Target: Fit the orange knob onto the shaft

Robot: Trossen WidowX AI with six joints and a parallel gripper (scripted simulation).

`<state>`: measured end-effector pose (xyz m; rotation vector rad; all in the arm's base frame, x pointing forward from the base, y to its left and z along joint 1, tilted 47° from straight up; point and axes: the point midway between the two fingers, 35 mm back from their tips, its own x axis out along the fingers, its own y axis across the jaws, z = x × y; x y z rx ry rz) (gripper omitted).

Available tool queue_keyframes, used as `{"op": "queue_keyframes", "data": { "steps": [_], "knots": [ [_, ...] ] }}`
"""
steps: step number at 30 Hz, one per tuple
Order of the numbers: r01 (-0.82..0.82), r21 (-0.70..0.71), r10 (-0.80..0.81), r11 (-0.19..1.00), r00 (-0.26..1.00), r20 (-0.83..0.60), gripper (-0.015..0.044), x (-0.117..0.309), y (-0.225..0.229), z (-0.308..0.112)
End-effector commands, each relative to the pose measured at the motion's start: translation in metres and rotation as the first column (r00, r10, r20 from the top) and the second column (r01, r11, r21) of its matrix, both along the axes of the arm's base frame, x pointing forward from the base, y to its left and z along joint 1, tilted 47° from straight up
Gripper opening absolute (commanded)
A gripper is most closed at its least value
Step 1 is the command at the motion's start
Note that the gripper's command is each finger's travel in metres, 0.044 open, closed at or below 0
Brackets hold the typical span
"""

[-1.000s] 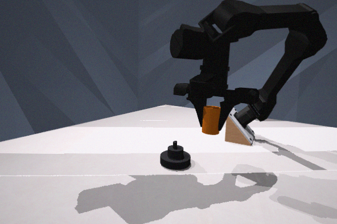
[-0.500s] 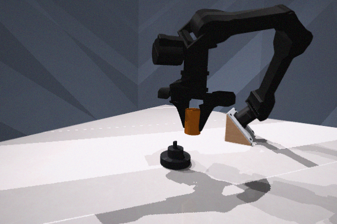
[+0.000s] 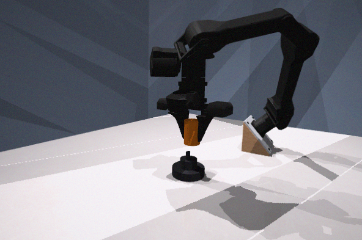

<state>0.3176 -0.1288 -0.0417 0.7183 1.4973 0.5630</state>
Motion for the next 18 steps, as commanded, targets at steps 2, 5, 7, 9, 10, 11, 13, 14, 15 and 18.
{"op": "queue_keyframes", "data": {
  "steps": [2, 5, 7, 9, 10, 11, 13, 14, 15, 18],
  "knots": [
    [-0.003, -0.008, 0.003, 1.0, 1.0, 0.012, 0.0, 0.0, -0.005, -0.005],
    [-0.003, -0.008, 0.003, 1.0, 1.0, 0.013, 0.0, 0.0, -0.001, -0.009],
    [-0.003, -0.008, 0.003, 1.0, 1.0, 0.013, 0.0, 0.001, 0.003, -0.012],
    [-0.003, -0.008, 0.003, 1.0, 1.0, 0.013, 0.0, 0.001, 0.008, -0.017],
    [-0.003, -0.008, 0.003, 1.0, 1.0, 0.013, 0.0, 0.001, 0.01, -0.019],
    [-0.003, -0.008, 0.003, 1.0, 1.0, 0.013, 0.0, 0.001, 0.012, -0.02],
    [-0.003, -0.008, 0.003, 1.0, 1.0, 0.013, 0.0, 0.001, 0.013, -0.022],
    [-0.003, -0.008, 0.003, 1.0, 1.0, 0.013, 0.0, 0.001, 0.013, -0.022],
    [-0.003, -0.008, 0.003, 1.0, 1.0, 0.013, 0.0, 0.001, 0.013, -0.021],
    [-0.01, -0.008, 0.01, 1.0, 1.0, 0.021, 0.0, 0.001, 0.01, -0.019]
  ]
}}
